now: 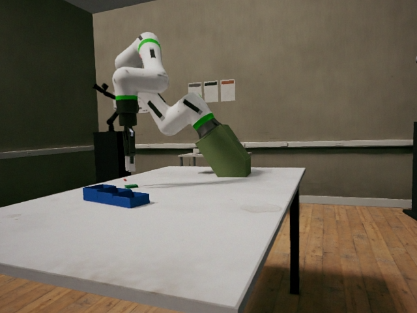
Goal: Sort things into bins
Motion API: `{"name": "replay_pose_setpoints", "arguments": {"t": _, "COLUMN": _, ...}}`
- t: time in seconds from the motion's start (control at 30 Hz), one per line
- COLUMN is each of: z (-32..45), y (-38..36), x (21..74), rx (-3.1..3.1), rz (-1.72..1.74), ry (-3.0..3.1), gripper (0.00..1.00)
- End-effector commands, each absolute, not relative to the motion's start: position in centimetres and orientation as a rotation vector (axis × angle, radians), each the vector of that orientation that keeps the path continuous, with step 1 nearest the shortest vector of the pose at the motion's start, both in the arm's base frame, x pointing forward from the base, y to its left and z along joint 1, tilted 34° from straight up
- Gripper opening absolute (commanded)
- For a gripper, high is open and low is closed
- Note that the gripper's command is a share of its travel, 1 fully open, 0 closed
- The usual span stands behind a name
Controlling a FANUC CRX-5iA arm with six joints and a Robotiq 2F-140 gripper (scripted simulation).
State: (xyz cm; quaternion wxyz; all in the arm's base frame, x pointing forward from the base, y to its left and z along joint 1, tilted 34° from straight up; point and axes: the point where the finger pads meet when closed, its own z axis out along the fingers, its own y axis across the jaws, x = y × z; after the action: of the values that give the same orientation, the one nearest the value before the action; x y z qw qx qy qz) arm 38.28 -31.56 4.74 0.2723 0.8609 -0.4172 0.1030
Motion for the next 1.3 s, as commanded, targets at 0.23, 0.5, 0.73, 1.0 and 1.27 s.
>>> {"name": "replay_pose_setpoints", "arguments": {"t": 0.23, "z": 4.7, "y": -31.5, "x": 38.5, "rx": 2.318, "rz": 0.278, "ry": -1.123, "gripper": 0.40}}
{"name": "replay_pose_setpoints", "arguments": {"t": 0.5, "z": 4.7, "y": -31.5, "x": 38.5, "rx": 2.318, "rz": 0.278, "ry": -1.123, "gripper": 0.40}}
{"name": "replay_pose_setpoints", "arguments": {"t": 0.73, "z": 4.7, "y": -31.5, "x": 38.5, "rx": 2.318, "rz": 0.278, "ry": -1.123, "gripper": 0.40}}
{"name": "replay_pose_setpoints", "arguments": {"t": 1.0, "z": 4.7, "y": -31.5, "x": 38.5, "rx": 2.318, "rz": 0.278, "ry": -1.123, "gripper": 0.40}}
{"name": "replay_pose_setpoints", "arguments": {"t": 1.27, "z": 2.4, "y": -33.1, "x": 38.4, "rx": 2.318, "rz": 0.278, "ry": -1.123, "gripper": 0.40}}
